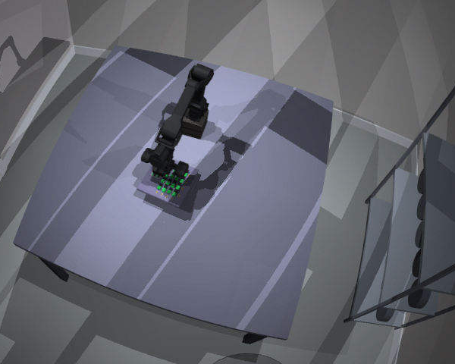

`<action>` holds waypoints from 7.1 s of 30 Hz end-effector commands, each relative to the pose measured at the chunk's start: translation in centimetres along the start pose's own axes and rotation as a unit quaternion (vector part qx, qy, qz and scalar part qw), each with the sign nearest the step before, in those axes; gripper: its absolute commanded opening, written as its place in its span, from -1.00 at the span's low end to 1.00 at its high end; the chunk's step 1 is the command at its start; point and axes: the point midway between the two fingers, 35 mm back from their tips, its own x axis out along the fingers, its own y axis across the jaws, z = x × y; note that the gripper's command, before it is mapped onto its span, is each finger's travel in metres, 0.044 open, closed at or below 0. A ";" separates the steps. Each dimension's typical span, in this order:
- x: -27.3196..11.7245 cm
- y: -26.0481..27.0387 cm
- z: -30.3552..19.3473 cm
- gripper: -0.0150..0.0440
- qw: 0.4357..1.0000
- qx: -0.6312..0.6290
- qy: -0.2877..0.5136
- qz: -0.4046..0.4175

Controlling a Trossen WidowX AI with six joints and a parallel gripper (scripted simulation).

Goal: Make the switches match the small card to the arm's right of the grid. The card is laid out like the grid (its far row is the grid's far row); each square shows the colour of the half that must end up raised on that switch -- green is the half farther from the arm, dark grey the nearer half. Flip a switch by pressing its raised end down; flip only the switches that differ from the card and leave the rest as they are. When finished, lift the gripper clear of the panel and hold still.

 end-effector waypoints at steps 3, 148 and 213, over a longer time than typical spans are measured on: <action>-2.4 0.1 0.7 -0.49 1.000 -0.003 -0.012 0.003; 3.0 2.4 -1.3 -0.49 1.000 -0.003 0.001 0.004; 4.0 2.4 -1.3 -0.49 1.000 -0.003 0.001 0.004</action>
